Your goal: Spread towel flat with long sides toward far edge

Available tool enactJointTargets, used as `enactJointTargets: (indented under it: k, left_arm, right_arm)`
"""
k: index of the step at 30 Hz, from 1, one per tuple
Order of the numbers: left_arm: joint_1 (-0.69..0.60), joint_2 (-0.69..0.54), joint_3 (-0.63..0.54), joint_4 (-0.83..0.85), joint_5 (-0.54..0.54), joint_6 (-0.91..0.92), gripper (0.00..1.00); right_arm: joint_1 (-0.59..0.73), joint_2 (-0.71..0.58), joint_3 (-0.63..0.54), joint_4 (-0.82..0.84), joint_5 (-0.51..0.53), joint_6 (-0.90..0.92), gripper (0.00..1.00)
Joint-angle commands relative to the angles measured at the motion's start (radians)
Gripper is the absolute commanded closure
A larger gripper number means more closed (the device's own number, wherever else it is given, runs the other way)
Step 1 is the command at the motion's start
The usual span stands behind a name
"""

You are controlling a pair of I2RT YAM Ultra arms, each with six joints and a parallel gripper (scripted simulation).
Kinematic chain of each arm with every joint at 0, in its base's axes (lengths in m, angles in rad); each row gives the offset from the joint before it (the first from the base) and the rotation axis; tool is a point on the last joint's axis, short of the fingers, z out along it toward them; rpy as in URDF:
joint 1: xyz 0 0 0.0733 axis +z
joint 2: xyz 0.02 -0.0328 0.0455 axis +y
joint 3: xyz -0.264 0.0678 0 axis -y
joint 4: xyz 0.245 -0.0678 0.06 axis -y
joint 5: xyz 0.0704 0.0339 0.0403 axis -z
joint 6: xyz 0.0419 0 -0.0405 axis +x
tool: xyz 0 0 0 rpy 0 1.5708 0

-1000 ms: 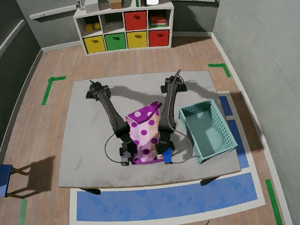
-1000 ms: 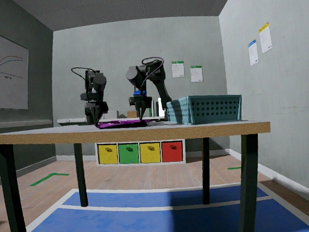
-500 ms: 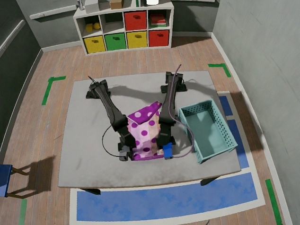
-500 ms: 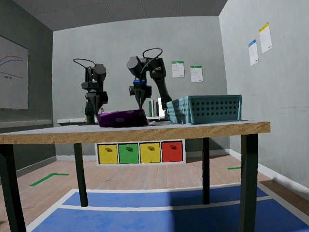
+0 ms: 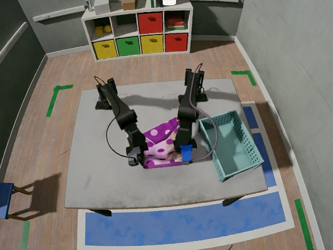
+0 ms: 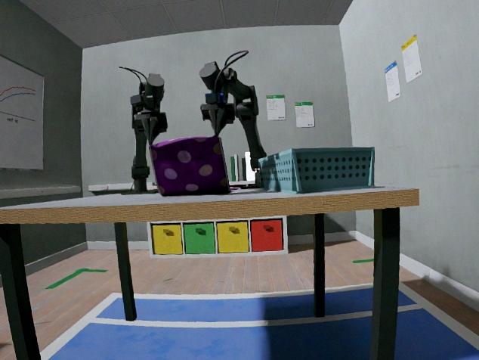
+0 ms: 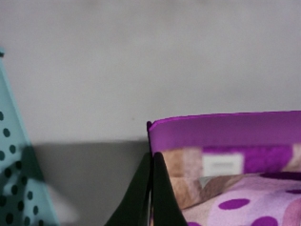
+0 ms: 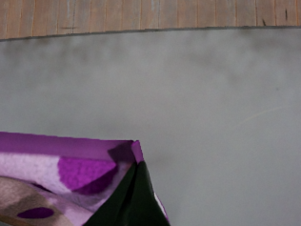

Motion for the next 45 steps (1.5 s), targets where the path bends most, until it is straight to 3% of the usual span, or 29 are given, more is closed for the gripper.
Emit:
enactJointTargets:
  k: [1, 3, 7, 10, 11, 18, 22, 32, 38, 41, 42, 45]
  left_arm:
    - [-0.011, -0.032, 0.078, -0.107, 0.014, 0.04, 1.0]
    - [-0.011, -0.015, 0.095, -0.12, 0.014, 0.04, 1.0]
    - [-0.017, -0.11, 0.15, -0.174, 0.018, 0.08, 1.0]
    - [-0.009, -0.098, 0.18, -0.196, 0.013, 0.079, 1.0]
    - [-0.02, -0.142, 0.194, -0.204, 0.02, 0.1, 1.0]
    - [-0.018, -0.152, 0.255, -0.235, 0.019, 0.122, 1.0]
    - [-0.031, -0.275, 0.222, -0.156, 0.028, 0.164, 1.0]
    - [-0.024, -0.358, 0.167, -0.079, 0.035, 0.207, 1.0]
    - [-0.019, -0.482, 0.041, 0.083, 0.062, 0.245, 1.0]
    - [-0.013, -0.51, 0.032, 0.119, 0.074, 0.261, 1.0]
    - [-0.012, -0.518, 0.103, 0.107, 0.084, 0.274, 1.0]
    - [-0.007, -0.459, 0.17, 0.063, 0.099, 0.284, 1.0]
  right_arm:
    - [0.013, -0.059, 0.072, -0.078, -0.012, -0.033, 1.0]
    - [0.013, -0.053, 0.087, -0.089, -0.011, -0.033, 1.0]
    - [0.019, -0.117, 0.149, -0.151, -0.022, -0.069, 1.0]
    - [0.013, -0.065, 0.189, -0.178, -0.016, -0.068, 1.0]
    - [0.024, -0.153, 0.175, -0.164, -0.025, -0.087, 1.0]
    - [0.023, -0.199, 0.179, -0.152, -0.021, -0.107, 1.0]
    - [0.036, -0.306, 0.095, -0.065, -0.038, -0.145, 1.0]
    - [0.031, -0.38, 0.086, 0.001, -0.054, -0.184, 1.0]
    - [0.027, -0.501, -0.055, 0.175, -0.082, -0.218, 1.0]
    - [0.023, -0.532, -0.074, 0.218, -0.096, -0.232, 1.0]
    - [0.019, -0.547, -0.015, 0.211, -0.106, -0.243, 1.0]
    - [0.016, -0.485, 0.053, 0.166, -0.121, -0.251, 1.0]
